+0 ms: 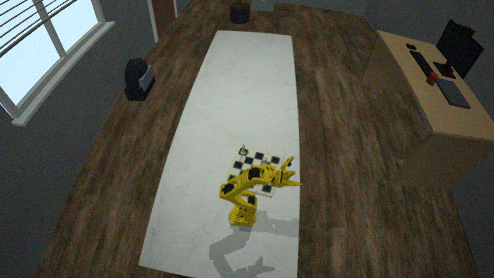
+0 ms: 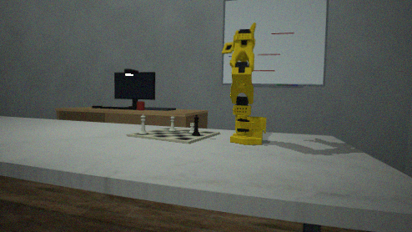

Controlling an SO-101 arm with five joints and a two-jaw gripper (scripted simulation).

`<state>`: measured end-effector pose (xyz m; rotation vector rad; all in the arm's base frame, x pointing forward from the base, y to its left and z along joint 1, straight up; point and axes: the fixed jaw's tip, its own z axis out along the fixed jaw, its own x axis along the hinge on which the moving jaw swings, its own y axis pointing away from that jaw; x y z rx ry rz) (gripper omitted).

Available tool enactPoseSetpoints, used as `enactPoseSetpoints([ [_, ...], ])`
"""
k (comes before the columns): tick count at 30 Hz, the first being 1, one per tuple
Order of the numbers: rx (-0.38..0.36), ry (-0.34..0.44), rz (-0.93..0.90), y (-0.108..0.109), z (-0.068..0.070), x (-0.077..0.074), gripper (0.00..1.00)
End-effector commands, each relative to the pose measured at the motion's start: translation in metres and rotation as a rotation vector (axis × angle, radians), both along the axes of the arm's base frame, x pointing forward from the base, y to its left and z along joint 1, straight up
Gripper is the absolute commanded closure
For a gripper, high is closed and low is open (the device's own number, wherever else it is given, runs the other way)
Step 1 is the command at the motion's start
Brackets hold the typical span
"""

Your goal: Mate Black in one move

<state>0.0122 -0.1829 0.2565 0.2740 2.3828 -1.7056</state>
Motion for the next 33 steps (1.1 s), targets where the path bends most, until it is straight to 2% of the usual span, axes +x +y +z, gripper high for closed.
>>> enactPoseSetpoints([
  [1,-0.001,-0.001,0.0,0.0,0.0,0.0,0.0],
  [12,-0.004,-0.003,0.001,0.0,0.001,0.0,0.0],
  [17,-0.004,-0.022,0.021,0.002,0.0,0.005,0.01],
  [24,0.018,-0.109,0.114,0.01,-0.006,0.027,0.05],
  [26,0.018,-0.109,0.114,0.01,-0.006,0.027,0.05],
  [32,0.086,-0.238,0.257,0.026,-0.019,0.058,0.13],
  [33,0.086,-0.238,0.257,0.026,-0.019,0.058,0.13],
])
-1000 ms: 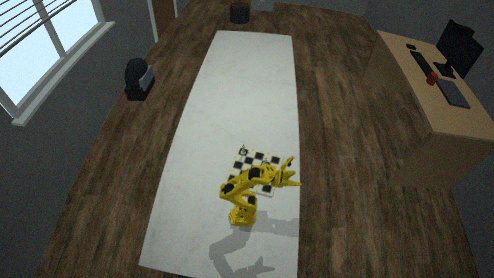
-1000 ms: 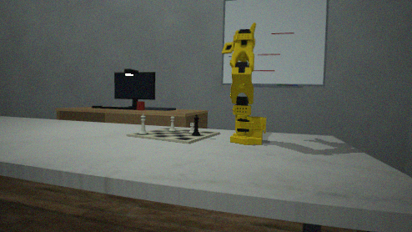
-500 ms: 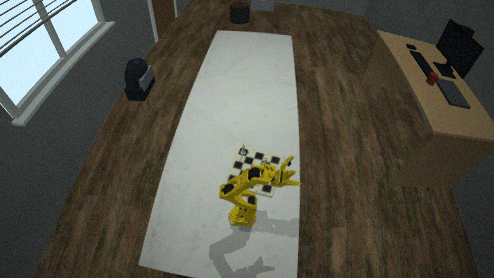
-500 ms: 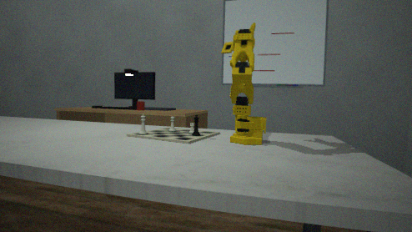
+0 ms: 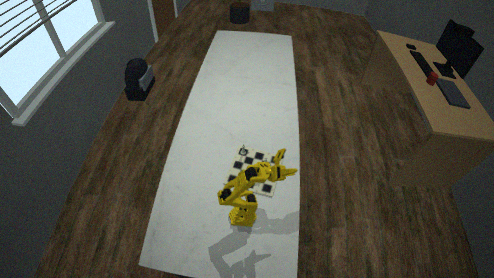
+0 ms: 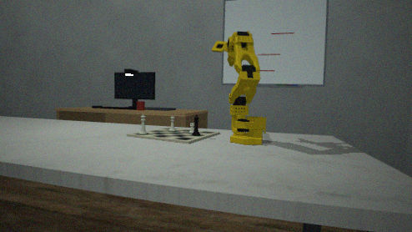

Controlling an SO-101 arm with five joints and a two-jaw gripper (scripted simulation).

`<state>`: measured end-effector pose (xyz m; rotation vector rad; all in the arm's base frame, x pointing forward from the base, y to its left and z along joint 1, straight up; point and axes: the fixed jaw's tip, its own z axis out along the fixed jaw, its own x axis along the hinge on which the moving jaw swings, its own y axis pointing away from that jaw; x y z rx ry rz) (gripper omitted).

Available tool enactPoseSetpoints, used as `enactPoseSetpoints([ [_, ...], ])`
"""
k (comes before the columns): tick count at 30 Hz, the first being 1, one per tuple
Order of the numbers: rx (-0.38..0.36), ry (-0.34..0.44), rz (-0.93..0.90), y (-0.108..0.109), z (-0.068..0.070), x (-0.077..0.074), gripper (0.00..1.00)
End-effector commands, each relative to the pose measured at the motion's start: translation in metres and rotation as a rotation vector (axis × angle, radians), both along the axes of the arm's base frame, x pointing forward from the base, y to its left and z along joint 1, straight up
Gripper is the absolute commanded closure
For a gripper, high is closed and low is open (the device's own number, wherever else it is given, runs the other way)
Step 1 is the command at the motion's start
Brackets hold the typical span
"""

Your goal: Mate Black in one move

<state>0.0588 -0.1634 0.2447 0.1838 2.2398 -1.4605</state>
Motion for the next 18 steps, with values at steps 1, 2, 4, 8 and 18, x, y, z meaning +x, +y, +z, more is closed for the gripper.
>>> enactPoseSetpoints([
  [1,0.048,-0.073,0.085,0.011,-0.01,0.018,0.14],
  [2,0.067,-0.097,0.115,0.015,-0.013,0.024,0.16],
  [4,0.086,-0.121,0.146,0.02,-0.016,0.029,0.17],
  [8,0.132,-0.169,0.211,0.031,-0.022,0.041,0.2],
  [18,0.272,-0.276,0.374,0.063,-0.039,0.066,0.29],
])
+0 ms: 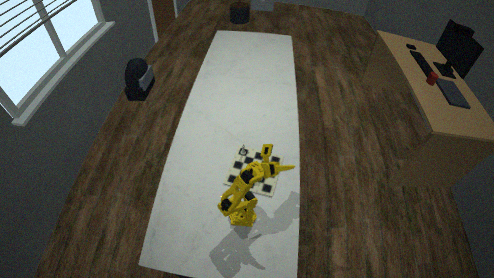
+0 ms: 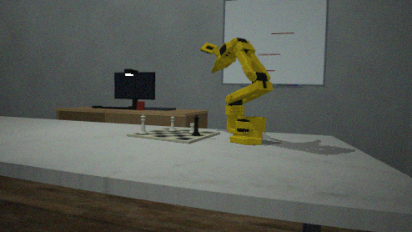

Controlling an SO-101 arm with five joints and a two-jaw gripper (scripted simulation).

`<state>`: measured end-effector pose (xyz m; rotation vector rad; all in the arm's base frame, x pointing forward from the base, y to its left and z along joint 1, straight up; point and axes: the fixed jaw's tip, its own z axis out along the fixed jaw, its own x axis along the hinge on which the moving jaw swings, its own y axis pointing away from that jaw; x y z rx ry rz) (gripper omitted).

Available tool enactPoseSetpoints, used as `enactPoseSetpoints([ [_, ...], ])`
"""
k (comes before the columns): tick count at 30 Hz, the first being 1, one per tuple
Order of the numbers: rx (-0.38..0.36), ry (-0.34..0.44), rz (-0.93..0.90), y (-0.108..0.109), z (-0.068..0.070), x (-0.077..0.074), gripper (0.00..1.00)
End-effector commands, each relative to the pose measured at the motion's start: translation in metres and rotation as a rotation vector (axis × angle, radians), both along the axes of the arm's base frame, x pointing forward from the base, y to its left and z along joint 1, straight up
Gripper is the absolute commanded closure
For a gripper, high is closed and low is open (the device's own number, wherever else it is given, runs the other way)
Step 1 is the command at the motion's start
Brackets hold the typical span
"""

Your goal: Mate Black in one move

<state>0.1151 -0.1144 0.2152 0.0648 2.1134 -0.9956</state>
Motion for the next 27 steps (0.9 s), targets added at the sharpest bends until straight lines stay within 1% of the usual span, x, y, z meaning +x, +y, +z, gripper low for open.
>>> enactPoseSetpoints([
  [1,0.064,-0.04,0.07,0.014,-0.009,0.01,0.29],
  [2,0.095,-0.057,0.103,0.021,-0.013,0.014,0.31],
  [3,0.095,-0.057,0.103,0.021,-0.013,0.014,0.31],
  [4,0.126,-0.072,0.137,0.028,-0.016,0.018,0.33],
  [5,0.126,-0.072,0.137,0.028,-0.016,0.018,0.33],
  [6,0.158,-0.086,0.17,0.035,-0.02,0.021,0.34],
  [9,0.158,-0.086,0.17,0.035,-0.02,0.021,0.34],
  [11,0.223,-0.108,0.234,0.049,-0.027,0.027,0.38],
  [12,0.223,-0.108,0.234,0.049,-0.027,0.027,0.38],
  [13,0.255,-0.116,0.264,0.056,-0.03,0.029,0.4],
  [14,0.255,-0.116,0.264,0.056,-0.03,0.029,0.4],
  [16,0.319,-0.129,0.321,0.07,-0.037,0.032,0.43],
  [17,0.319,-0.129,0.321,0.07,-0.037,0.032,0.43],
  [18,0.349,-0.133,0.348,0.077,-0.04,0.034,0.44],
  [19,0.349,-0.133,0.348,0.077,-0.04,0.034,0.44],
  [21,0.408,-0.137,0.398,0.089,-0.046,0.035,0.47],
  [22,0.408,-0.137,0.398,0.089,-0.046,0.035,0.47],
  [24,0.462,-0.137,0.442,0.101,-0.052,0.036,0.5],
  [26,0.462,-0.137,0.442,0.101,-0.052,0.036,0.5],
  [27,0.487,-0.136,0.461,0.106,-0.054,0.036,0.51],
])
